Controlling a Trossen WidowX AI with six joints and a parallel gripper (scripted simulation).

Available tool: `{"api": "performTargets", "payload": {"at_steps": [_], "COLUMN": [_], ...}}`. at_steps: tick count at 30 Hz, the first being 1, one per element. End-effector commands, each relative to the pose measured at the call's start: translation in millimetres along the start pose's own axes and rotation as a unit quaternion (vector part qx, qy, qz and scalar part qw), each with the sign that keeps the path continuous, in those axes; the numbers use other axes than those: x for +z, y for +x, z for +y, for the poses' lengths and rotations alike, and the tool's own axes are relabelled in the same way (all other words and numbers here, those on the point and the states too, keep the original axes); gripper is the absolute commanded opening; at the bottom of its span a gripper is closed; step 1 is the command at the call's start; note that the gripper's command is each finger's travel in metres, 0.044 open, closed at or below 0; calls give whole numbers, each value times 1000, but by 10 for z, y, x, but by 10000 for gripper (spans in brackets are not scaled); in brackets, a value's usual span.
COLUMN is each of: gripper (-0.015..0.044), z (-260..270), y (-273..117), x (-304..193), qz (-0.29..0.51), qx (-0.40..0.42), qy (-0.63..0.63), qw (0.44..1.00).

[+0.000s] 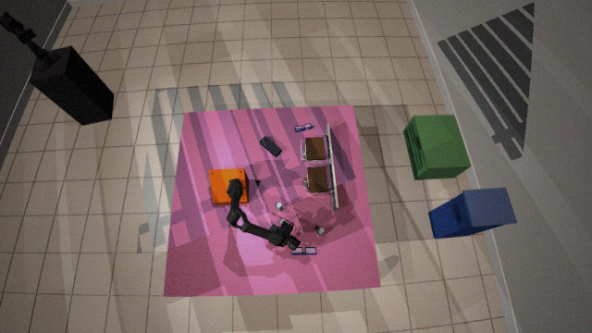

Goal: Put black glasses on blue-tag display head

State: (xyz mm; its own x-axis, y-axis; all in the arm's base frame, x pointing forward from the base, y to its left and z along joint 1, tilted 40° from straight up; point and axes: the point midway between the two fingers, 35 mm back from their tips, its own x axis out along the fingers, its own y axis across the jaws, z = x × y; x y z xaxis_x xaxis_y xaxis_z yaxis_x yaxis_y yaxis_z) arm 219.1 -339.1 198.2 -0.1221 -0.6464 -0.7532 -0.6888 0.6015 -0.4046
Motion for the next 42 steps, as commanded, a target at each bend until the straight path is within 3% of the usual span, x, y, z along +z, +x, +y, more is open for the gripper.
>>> {"api": "performTargets", "payload": {"at_steps": [1,42], "gripper": [0,0], "z": [-32,-45], "y": [-11,-122], "x": [-57,22], "qz": [0,-1], "qx": [-3,-2], "qy": [1,1], "qw": [1000,1000]}}
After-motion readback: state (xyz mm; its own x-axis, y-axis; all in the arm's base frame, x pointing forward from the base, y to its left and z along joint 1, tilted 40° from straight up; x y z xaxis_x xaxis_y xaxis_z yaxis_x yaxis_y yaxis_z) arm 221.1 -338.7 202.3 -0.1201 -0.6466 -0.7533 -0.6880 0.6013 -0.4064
